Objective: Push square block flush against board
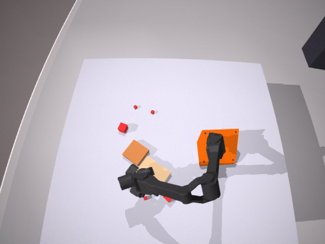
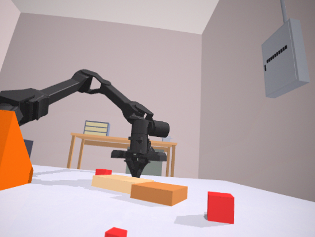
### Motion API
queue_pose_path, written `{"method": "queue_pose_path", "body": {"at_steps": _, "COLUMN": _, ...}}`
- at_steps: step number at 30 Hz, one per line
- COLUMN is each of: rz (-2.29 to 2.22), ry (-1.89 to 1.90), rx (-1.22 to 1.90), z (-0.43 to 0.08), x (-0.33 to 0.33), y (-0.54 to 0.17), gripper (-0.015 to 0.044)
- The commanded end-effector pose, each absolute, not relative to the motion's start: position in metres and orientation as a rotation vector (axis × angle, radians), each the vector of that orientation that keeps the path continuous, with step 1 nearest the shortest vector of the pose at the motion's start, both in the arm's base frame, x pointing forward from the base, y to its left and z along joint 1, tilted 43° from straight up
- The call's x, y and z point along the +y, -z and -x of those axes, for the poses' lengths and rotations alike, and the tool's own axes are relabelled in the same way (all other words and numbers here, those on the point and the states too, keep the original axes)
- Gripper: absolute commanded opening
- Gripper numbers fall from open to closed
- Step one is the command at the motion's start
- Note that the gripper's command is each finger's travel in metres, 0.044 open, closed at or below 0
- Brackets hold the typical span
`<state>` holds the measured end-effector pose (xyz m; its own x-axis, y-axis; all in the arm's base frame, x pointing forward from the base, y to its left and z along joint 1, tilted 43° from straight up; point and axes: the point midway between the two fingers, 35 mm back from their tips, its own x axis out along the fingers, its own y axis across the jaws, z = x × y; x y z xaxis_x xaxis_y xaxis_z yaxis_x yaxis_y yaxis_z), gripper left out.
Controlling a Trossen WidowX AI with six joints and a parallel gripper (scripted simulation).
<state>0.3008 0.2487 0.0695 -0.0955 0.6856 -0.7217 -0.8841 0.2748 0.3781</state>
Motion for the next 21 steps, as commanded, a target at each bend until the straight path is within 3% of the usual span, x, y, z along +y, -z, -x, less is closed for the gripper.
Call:
{"method": "queue_pose_path", "body": {"at_steps": 1, "rz": 0.253, "ry": -1.343, "rx": 1.032, "z": -0.292, "x": 0.244, "y": -0.059, "gripper": 0.0}}
{"method": "queue_pose_path", "body": {"at_steps": 21, "rz": 0.252, "ry": -1.343, "rx": 1.033, "z": -0.277, "x": 0.227, "y": -0.045, "gripper": 0.0}}
